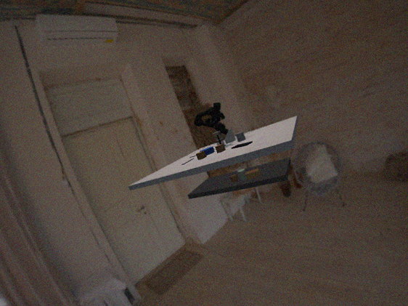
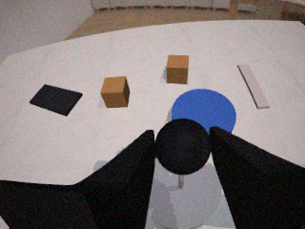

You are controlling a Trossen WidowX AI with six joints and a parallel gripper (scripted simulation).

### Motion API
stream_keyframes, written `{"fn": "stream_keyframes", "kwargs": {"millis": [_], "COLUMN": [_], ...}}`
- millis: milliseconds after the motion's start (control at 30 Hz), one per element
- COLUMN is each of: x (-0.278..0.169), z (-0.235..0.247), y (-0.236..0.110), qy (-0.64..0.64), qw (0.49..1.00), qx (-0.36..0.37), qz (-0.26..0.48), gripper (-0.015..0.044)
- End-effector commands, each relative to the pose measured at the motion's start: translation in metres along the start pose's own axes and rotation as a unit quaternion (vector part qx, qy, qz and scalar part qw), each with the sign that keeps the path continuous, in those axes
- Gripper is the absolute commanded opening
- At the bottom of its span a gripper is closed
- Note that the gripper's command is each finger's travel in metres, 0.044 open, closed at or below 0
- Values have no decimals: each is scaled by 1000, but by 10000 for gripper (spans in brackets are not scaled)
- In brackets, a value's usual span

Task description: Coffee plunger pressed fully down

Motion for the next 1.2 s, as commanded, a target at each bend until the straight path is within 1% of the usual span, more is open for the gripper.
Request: {"fn": "stream_keyframes", "kwargs": {"millis": [0,633,1167], "x": [-14,-38,-35], "z": [2,0,-1], "y": [6,25,31], "qy": [-3,-3,-3], "qw": [1000,1000,1000], "qx": [7,2,1], "qz": [14,8,7], "gripper": [129,129,129]}}
Point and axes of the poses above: the point midway between the two fingers, 35 mm back from their tips, its own y axis out along the fingers, its own z axis across the jaws, x = y × z, the point moved 4 cm from there along -y, back along the fingers, and after that the axes turned 1 degree about -y, right-handed, at the moved point
